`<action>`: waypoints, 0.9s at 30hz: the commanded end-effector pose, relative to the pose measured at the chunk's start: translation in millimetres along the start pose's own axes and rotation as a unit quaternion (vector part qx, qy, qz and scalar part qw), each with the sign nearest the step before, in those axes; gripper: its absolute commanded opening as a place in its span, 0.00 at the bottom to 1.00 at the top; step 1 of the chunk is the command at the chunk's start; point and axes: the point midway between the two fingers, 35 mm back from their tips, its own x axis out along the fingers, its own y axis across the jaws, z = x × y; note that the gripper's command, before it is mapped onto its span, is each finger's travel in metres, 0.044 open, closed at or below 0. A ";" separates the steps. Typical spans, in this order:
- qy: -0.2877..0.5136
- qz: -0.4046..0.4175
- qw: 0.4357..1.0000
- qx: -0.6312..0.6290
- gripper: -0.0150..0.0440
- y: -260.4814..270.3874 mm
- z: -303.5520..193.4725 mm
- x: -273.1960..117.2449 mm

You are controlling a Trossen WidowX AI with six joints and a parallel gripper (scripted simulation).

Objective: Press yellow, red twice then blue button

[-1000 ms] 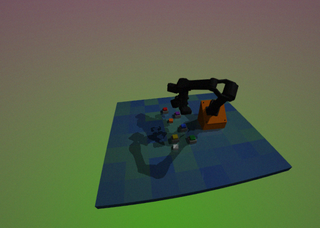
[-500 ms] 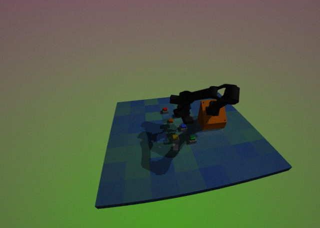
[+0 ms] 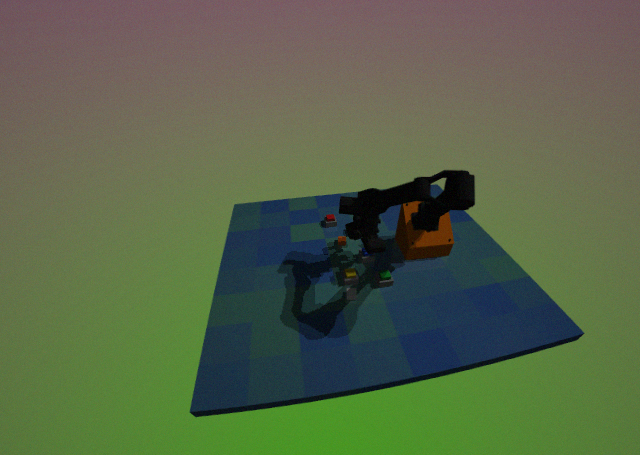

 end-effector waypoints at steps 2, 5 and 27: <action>0.005 0.006 1.000 0.007 0.29 0.8 -4.4 8.9; 0.005 0.006 1.000 0.007 0.29 1.1 -4.8 13.2; 0.003 0.003 1.000 0.004 0.29 -0.3 -2.1 -3.8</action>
